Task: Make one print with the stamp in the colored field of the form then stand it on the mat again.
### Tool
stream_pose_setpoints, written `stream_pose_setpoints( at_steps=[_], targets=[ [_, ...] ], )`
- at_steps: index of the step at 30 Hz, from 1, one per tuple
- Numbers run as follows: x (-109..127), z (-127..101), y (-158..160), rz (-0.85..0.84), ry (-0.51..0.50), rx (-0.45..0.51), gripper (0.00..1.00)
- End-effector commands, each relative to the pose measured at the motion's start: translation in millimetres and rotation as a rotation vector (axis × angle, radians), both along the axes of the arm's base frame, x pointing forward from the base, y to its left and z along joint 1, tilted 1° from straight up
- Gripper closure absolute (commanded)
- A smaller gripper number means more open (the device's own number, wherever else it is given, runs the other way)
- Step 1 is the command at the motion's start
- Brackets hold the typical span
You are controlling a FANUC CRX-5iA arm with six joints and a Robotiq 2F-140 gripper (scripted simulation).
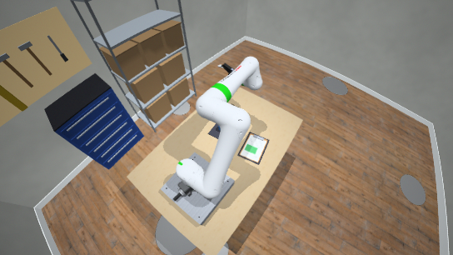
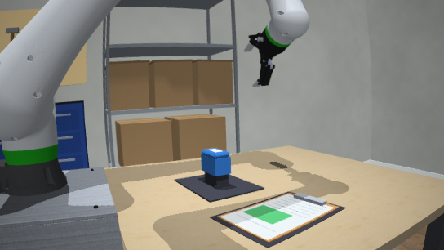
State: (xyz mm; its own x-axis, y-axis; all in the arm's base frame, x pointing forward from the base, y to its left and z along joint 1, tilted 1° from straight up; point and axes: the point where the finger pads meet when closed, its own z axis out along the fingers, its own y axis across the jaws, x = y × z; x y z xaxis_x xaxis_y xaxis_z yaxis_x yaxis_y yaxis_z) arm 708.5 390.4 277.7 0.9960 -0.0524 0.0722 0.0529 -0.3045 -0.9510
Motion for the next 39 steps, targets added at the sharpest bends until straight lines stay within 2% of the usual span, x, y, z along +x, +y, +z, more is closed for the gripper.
stream_pose_setpoints(
  at_steps=[1, 21, 24, 27, 30, 31, 34, 36, 38, 39],
  targets=[
    [0, 0, 0, 0.000, -0.001, 0.000, 0.00],
    [-5, -4, -5, 0.032, -0.022, -0.021, 0.00],
    [-25, -19, -24, 0.151, -0.103, -0.098, 0.00],
    [-61, -48, -60, 0.329, -0.227, -0.214, 0.00],
    [-74, -58, -74, 0.458, -0.316, -0.298, 0.00],
    [-88, -70, -88, 0.499, -0.346, -0.326, 0.00],
    [-88, -70, -88, 0.542, -0.374, -0.352, 0.00],
    [-117, -93, -118, 0.694, -0.478, -0.451, 0.00],
    [-117, -93, -118, 0.732, -0.506, -0.475, 0.00],
    [-132, -106, -133, 0.804, -0.555, -0.522, 0.00]
  ],
)
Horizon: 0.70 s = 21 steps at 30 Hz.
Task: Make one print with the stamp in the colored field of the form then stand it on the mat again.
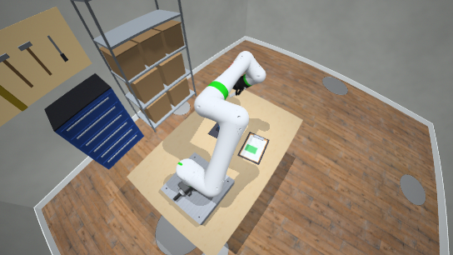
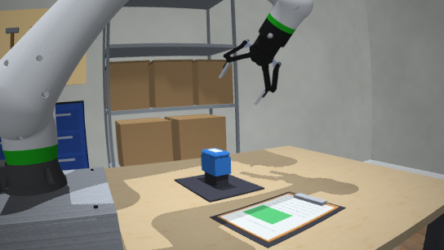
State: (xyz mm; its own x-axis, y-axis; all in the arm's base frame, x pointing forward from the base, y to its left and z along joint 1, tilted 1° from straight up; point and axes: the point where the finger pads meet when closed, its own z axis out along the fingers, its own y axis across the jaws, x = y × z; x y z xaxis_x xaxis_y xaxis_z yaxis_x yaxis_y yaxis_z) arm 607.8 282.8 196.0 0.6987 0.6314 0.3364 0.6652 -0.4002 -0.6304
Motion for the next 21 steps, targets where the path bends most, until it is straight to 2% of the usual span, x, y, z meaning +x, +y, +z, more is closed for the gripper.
stream_pose_setpoints(
  at_steps=[1, 2, 3, 5, 6, 8, 9, 12, 13, 21],
  targets=[
    [-31, -24, -26, 0.176, -0.145, -0.118, 0.00],
    [-31, -24, -26, 0.176, -0.145, -0.118, 0.00],
    [-46, -36, -41, 0.269, -0.210, -0.178, 0.00],
    [-46, -36, -41, 0.269, -0.210, -0.178, 0.00],
    [-59, -47, -54, 0.353, -0.269, -0.231, 0.00],
    [-59, -47, -54, 0.353, -0.269, -0.231, 0.00],
    [-71, -57, -66, 0.429, -0.321, -0.279, 0.00],
    [-71, -57, -66, 0.429, -0.321, -0.279, 0.00],
    [-82, -65, -77, 0.496, -0.368, -0.321, 0.00],
    [-114, -92, -110, 0.700, -0.511, -0.450, 0.00]
  ],
)
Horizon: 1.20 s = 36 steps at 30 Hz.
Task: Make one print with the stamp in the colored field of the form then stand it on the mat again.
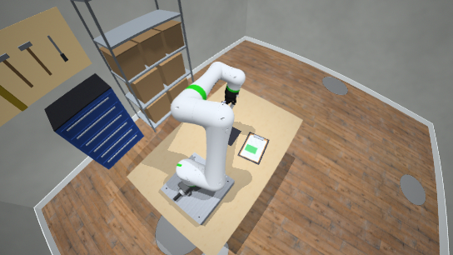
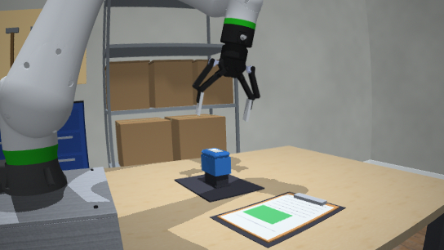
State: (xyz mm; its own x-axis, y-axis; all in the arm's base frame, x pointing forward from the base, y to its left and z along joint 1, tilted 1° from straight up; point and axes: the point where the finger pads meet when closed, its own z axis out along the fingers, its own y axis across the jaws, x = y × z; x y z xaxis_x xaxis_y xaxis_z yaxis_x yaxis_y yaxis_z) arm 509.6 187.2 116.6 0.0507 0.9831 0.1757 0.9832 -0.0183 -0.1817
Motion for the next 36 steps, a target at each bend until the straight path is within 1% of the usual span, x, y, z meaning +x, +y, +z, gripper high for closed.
stream_pose_setpoints(
  at_steps=[1, 2, 3, 6, 10, 26, 28, 32, 33, 36],
  targets=[
    [-16, -13, -14, 0.083, -0.099, -0.056, 0.00],
    [-21, -17, -20, 0.121, -0.124, -0.078, 0.00],
    [-21, -17, -20, 0.121, -0.124, -0.078, 0.00],
    [-33, -27, -31, 0.192, -0.174, -0.123, 0.00],
    [-36, -30, -34, 0.215, -0.190, -0.135, 0.00],
    [-37, -30, -35, 0.222, -0.195, -0.139, 0.00],
    [-37, -20, -35, 0.221, -0.194, -0.140, 0.00],
    [-37, 16, -36, 0.215, -0.194, -0.143, 0.00],
    [-37, 19, -36, 0.214, -0.194, -0.144, 0.00],
    [-37, 20, -36, 0.214, -0.194, -0.144, 0.00]
  ],
)
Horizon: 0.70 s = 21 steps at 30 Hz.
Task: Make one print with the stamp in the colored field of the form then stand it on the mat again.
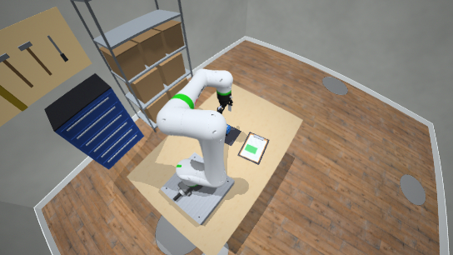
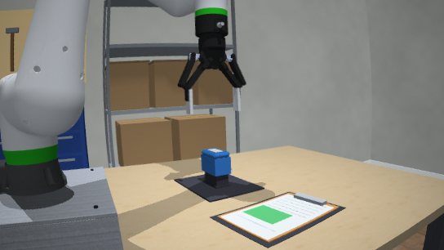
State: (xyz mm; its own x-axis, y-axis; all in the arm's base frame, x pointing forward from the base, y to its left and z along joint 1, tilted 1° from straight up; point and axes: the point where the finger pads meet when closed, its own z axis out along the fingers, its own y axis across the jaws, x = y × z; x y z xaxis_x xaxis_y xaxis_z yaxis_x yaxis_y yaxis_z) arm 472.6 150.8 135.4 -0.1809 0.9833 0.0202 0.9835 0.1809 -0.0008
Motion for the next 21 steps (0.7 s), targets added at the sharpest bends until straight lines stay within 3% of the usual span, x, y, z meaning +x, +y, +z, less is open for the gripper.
stream_pose_setpoints(
  at_steps=[1, 12, 21],
  targets=[
    [0, 1, 0, 0.000, 0.000, 0.000, 0.00],
    [1, 1, -4, -0.067, 0.001, 0.000, 0.00],
    [8, 0, -24, -0.436, 0.008, -0.002, 0.00]
  ],
)
